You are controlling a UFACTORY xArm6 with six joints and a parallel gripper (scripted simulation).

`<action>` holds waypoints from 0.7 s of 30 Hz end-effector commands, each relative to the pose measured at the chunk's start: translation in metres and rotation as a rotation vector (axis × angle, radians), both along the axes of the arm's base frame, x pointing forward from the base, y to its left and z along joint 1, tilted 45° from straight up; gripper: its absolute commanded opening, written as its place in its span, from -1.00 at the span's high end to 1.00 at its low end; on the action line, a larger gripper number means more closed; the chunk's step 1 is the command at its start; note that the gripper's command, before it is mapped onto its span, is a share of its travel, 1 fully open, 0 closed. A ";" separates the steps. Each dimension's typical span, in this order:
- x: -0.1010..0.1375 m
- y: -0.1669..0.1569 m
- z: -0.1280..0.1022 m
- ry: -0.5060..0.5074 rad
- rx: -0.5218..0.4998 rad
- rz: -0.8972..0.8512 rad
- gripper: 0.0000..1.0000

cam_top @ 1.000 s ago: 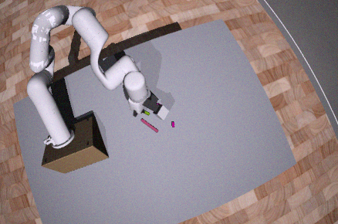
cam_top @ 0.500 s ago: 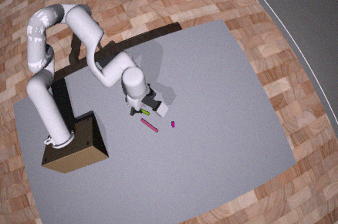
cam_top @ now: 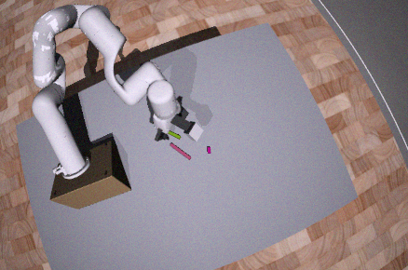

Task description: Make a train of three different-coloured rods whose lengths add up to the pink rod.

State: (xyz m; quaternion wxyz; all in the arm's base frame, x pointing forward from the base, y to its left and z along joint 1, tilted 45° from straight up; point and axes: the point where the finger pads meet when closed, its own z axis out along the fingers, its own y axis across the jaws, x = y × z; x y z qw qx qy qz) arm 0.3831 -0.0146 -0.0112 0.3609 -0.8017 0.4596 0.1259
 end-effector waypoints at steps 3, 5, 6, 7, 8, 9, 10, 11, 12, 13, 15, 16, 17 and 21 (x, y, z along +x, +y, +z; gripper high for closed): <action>0.001 -0.001 0.001 -0.002 -0.002 -0.001 -1.00; 0.001 -0.002 0.002 -0.002 -0.002 -0.001 -1.00; 0.001 -0.003 0.003 -0.002 -0.002 -0.001 -1.00; 0.000 -0.004 0.004 -0.002 -0.002 -0.001 -1.00; 0.000 -0.006 0.005 -0.002 -0.002 -0.001 -1.00; 0.000 -0.008 0.007 -0.002 -0.002 -0.001 -1.00; 0.000 -0.008 0.007 -0.002 -0.002 -0.001 -1.00; 0.000 -0.008 0.007 -0.002 -0.002 -0.001 -1.00; -0.001 -0.010 0.010 -0.002 -0.002 -0.001 -1.00; -0.001 -0.012 0.012 -0.002 -0.002 -0.001 -1.00; -0.002 -0.018 0.018 -0.002 -0.002 -0.001 -1.00; -0.003 -0.022 0.022 -0.002 -0.002 -0.001 -1.00; -0.004 -0.025 0.026 -0.002 -0.002 -0.001 -1.00; -0.007 -0.040 0.041 -0.002 -0.002 -0.001 -1.00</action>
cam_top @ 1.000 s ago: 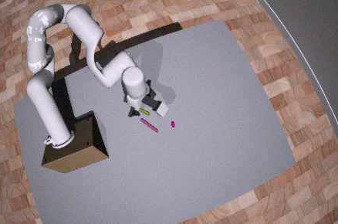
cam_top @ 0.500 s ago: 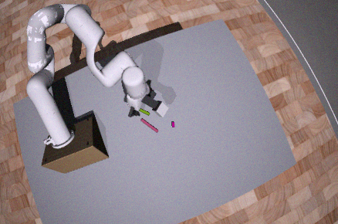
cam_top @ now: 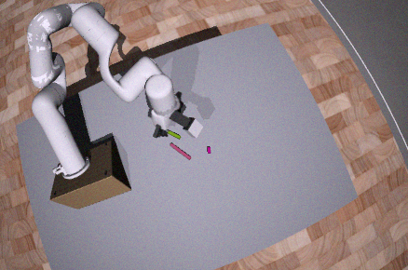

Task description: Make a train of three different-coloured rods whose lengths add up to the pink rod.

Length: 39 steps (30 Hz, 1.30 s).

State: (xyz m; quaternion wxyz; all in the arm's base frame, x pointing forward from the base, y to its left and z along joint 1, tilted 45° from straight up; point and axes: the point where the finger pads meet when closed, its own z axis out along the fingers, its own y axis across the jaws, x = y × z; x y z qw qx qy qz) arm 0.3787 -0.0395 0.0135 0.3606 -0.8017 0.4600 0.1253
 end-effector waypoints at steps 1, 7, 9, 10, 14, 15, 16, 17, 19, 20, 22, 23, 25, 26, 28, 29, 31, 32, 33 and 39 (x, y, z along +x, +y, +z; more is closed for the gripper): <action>-0.003 -0.019 0.020 -0.002 0.000 0.000 -1.00; -0.005 -0.031 0.032 -0.002 0.000 0.000 -1.00; -0.006 -0.034 0.035 -0.002 0.000 0.000 -1.00; -0.006 -0.035 0.036 -0.002 0.000 0.000 -1.00; -0.006 -0.037 0.038 -0.002 0.000 0.000 -1.00; -0.006 -0.037 0.038 -0.002 0.000 0.000 -1.00; -0.006 -0.037 0.038 -0.002 0.000 0.000 -1.00; -0.006 -0.037 0.038 -0.002 0.000 0.000 -1.00; -0.006 -0.037 0.038 -0.002 0.000 0.000 -1.00; -0.006 -0.037 0.038 -0.002 0.000 0.000 -1.00; -0.006 -0.037 0.038 -0.002 0.000 0.000 -1.00; -0.006 -0.037 0.038 -0.002 0.000 0.000 -1.00; -0.006 -0.037 0.038 -0.002 0.000 0.000 -1.00; -0.006 -0.037 0.038 -0.002 0.000 0.000 -1.00; -0.006 -0.037 0.038 -0.002 0.000 0.000 -1.00; -0.006 -0.037 0.038 -0.002 0.000 0.000 -1.00; -0.006 -0.037 0.038 -0.002 0.000 0.000 -1.00; -0.006 -0.037 0.038 -0.002 0.000 0.000 -1.00; -0.006 -0.037 0.038 -0.002 0.000 0.000 -1.00; -0.006 -0.037 0.038 -0.002 0.000 0.000 -1.00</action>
